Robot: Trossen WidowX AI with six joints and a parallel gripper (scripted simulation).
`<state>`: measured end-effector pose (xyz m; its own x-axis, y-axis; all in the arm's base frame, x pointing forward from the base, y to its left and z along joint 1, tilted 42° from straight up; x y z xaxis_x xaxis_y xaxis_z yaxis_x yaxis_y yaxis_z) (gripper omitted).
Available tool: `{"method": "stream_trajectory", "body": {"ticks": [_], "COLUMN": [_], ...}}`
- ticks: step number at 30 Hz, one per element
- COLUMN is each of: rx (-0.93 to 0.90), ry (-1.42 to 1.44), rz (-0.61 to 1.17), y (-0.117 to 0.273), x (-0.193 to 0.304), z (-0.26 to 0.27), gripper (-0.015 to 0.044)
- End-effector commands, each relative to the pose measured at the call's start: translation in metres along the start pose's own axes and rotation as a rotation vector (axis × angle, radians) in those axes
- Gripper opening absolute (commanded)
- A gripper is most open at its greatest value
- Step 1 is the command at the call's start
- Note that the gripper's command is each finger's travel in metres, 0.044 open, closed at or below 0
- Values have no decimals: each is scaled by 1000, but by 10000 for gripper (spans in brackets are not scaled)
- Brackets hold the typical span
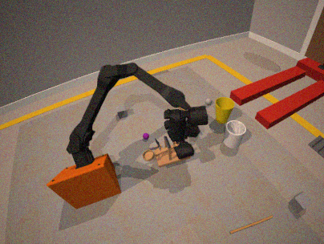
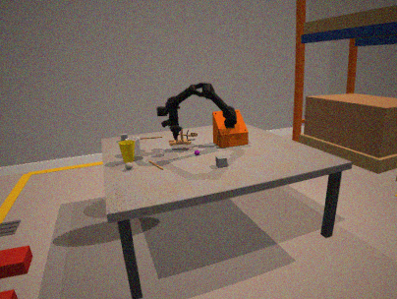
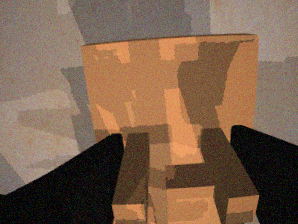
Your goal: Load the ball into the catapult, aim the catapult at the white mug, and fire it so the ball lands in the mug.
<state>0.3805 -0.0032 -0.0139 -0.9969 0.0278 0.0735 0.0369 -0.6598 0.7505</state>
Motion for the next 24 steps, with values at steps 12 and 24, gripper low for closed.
{"method": "stream_trajectory", "body": {"ticks": [12, 24], "rx": [3, 1], "ry": [7, 6], "rz": [-4, -3], "y": [-7, -27], "x": [-3, -2], "z": [2, 2], "gripper": [0, 0]}}
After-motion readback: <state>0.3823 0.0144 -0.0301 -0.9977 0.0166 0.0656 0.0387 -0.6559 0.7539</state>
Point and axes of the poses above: the point midway between the two fingers, 35 mm back from their tips, its own y axis back along the fingers, its own z axis across the jaws, x = y × z, the point moved 4 cm from there along y, back along the fingers, and after that the axes turned 3 degrees about -y, right-handed, at the moved point
